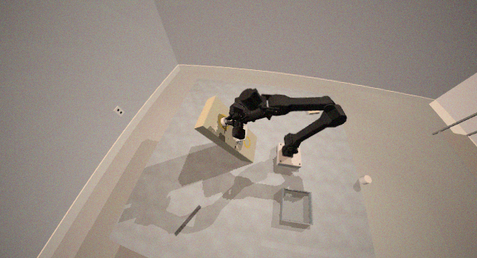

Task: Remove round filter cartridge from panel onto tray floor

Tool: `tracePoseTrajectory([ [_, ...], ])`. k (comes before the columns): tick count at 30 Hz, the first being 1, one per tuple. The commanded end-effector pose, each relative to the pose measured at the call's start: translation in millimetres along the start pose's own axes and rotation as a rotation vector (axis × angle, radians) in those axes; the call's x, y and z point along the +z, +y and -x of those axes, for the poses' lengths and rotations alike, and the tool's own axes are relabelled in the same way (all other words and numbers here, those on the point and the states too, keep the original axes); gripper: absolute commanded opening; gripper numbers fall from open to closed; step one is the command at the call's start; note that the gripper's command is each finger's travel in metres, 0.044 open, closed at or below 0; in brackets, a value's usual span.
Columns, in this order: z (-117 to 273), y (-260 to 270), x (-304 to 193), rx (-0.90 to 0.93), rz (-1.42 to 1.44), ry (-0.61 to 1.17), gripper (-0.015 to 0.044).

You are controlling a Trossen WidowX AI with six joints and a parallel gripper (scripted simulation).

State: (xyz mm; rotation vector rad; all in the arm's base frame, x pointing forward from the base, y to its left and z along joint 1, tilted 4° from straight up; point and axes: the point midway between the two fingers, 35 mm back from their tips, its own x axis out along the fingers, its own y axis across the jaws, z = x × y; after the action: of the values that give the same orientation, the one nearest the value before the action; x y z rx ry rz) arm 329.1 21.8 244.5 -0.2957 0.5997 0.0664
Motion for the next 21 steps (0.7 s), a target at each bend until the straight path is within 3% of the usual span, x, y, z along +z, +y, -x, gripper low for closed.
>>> tracePoseTrajectory([
  [1,23,0,2,0.002,-0.005,-0.007,0.0000],
  [6,48,0,0,0.003,-0.007,-0.006,0.0000],
  [21,46,8,-33,0.003,-0.007,-0.005,0.0000],
])
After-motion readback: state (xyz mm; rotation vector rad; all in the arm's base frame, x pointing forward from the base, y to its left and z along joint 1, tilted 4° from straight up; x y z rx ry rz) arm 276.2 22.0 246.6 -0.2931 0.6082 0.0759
